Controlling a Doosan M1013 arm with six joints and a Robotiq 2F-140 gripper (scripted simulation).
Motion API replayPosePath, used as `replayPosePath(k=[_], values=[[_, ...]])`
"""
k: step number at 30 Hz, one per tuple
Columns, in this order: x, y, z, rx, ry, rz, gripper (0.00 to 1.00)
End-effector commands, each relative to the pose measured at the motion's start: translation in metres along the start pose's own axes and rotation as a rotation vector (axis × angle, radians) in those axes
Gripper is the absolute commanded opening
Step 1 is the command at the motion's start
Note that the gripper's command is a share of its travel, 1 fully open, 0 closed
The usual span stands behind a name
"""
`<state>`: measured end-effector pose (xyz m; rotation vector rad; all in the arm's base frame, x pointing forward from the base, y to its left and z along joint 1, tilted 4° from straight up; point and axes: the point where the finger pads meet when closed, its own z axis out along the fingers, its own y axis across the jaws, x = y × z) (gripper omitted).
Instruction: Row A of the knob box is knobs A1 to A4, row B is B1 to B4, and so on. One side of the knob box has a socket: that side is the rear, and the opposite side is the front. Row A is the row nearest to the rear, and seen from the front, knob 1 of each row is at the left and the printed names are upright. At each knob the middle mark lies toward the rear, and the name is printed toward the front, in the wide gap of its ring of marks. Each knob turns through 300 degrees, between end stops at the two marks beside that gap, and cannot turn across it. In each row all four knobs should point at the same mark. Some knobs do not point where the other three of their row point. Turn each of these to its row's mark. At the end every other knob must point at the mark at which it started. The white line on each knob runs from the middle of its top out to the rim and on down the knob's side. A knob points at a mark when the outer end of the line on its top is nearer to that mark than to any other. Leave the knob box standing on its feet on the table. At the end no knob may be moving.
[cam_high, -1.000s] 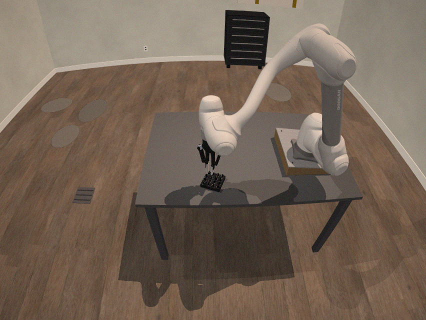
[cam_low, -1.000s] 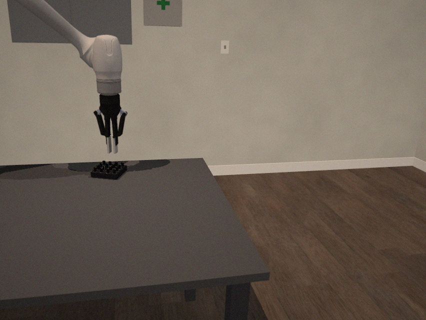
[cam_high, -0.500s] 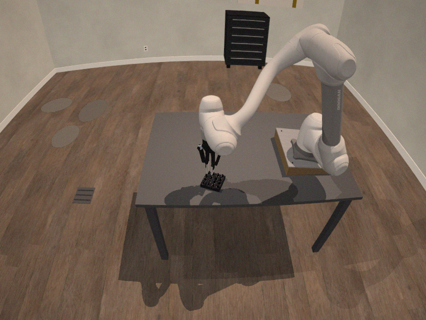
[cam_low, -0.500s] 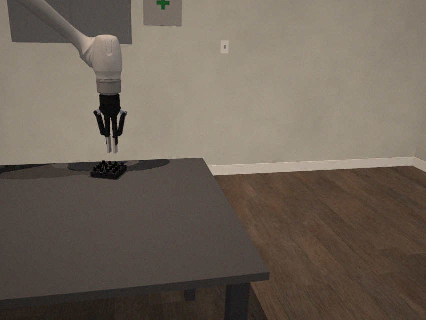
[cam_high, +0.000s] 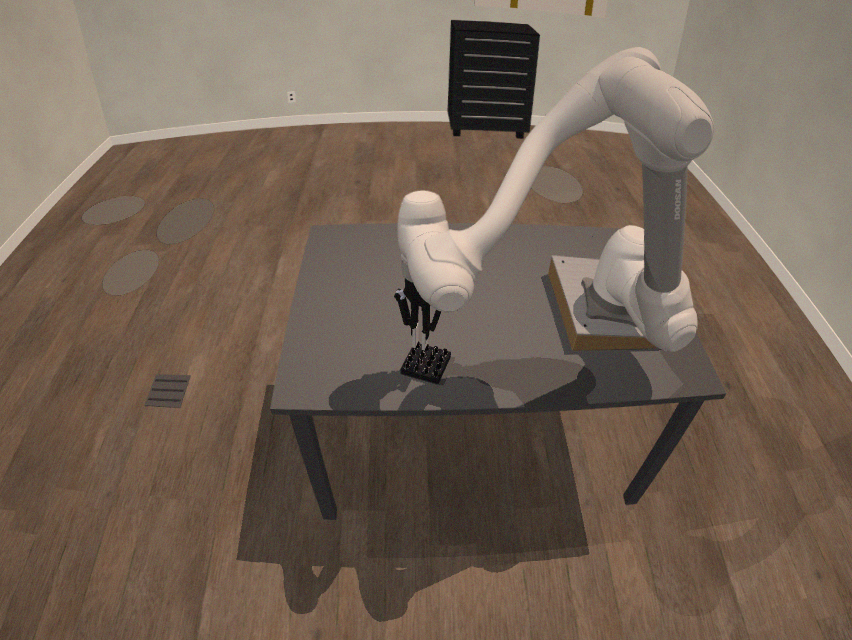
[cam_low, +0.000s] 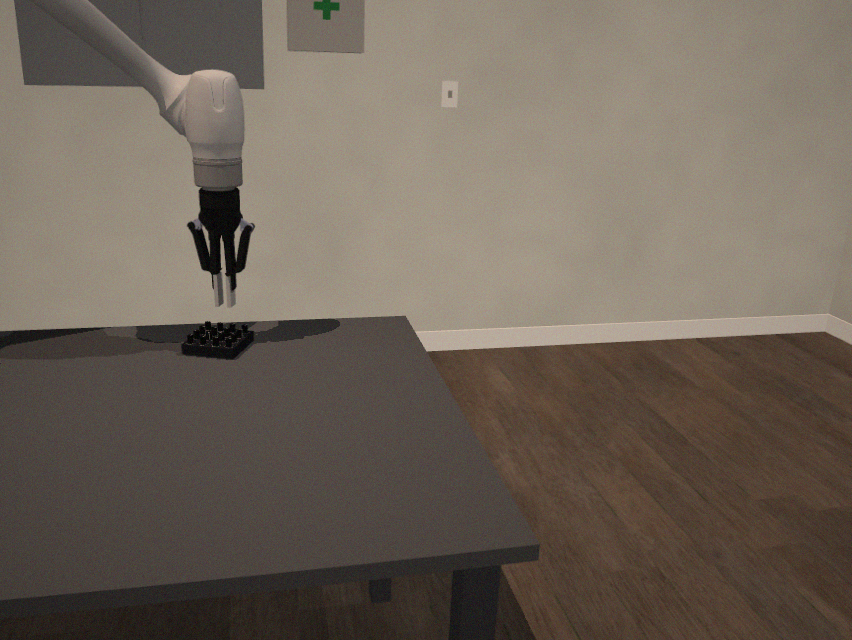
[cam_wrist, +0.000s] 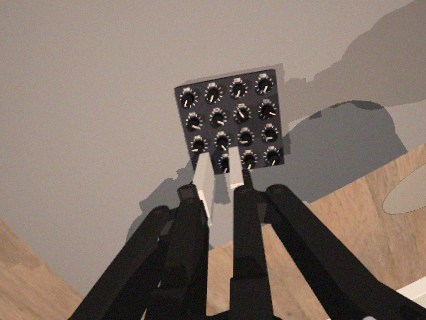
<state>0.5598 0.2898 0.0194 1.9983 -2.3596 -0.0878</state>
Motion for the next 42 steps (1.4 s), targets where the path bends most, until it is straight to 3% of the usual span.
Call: replayPosePath(k=[1, 21, 42], values=[[0.000, 0.000, 0.000, 0.000, 0.000, 0.000, 0.12], [0.000, 0.000, 0.008, 0.000, 0.000, 0.000, 0.12], [0.000, 0.000, 0.033, 0.000, 0.000, 0.000, 0.12]])
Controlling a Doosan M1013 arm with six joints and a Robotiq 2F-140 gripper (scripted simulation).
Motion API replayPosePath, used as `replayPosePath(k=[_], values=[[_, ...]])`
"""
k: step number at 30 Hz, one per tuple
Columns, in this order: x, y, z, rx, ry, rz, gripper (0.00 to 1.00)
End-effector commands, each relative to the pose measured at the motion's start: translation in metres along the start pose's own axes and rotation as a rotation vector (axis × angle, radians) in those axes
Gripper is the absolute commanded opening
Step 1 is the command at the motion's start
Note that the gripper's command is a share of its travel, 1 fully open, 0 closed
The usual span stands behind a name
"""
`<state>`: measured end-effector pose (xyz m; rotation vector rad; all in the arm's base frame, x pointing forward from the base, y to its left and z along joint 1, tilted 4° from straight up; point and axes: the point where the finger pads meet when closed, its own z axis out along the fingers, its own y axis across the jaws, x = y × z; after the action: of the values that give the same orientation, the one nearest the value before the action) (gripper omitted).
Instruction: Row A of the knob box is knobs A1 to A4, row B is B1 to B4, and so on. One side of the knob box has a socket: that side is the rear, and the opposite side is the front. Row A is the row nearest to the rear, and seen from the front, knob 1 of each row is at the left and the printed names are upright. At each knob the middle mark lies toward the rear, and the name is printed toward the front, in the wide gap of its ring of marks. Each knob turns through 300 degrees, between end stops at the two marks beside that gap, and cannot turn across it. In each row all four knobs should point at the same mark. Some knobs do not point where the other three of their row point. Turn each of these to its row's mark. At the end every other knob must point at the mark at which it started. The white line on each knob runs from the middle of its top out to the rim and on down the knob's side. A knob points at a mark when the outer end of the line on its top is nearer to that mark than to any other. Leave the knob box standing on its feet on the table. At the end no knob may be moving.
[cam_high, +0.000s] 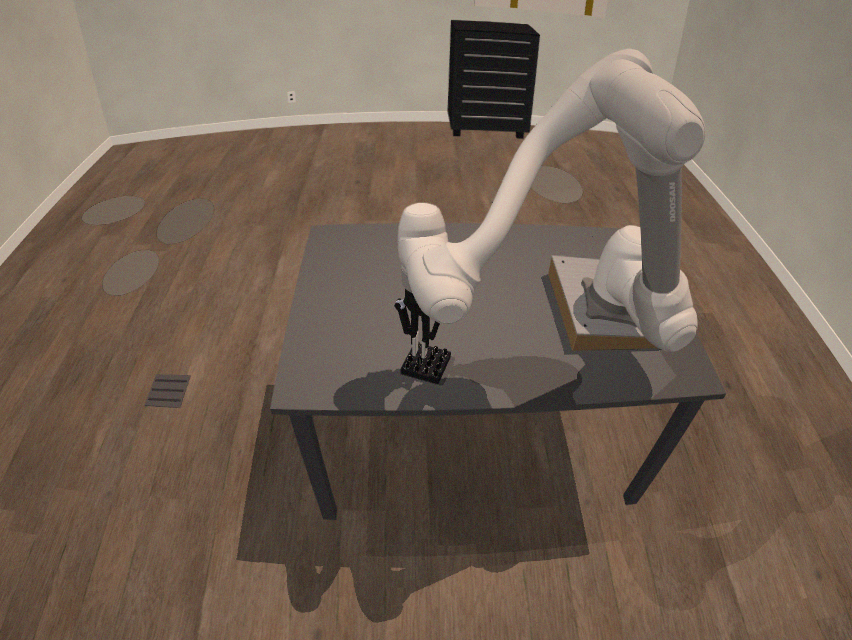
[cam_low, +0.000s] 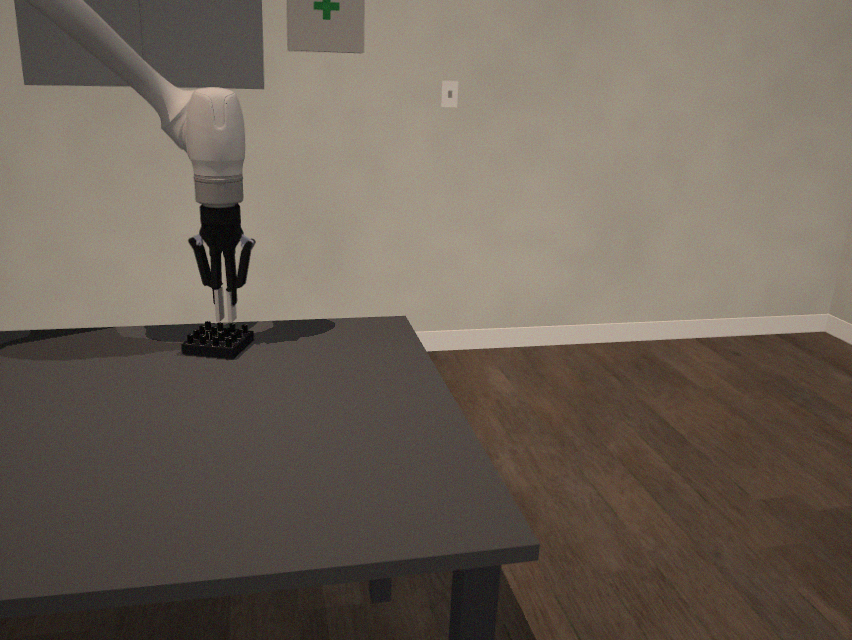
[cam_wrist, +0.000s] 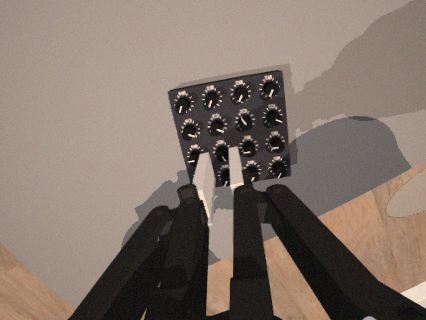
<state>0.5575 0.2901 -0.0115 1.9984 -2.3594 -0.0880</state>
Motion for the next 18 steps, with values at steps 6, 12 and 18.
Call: replayPosePath(k=[6, 12, 18], values=[[0.0000, 0.0000, 0.0078, 0.000, 0.000, 0.000, 0.12], [0.0000, 0.0000, 0.0110, 0.000, 0.000, 0.000, 0.12], [0.0000, 0.0000, 0.0125, 0.000, 0.000, 0.000, 0.12]])
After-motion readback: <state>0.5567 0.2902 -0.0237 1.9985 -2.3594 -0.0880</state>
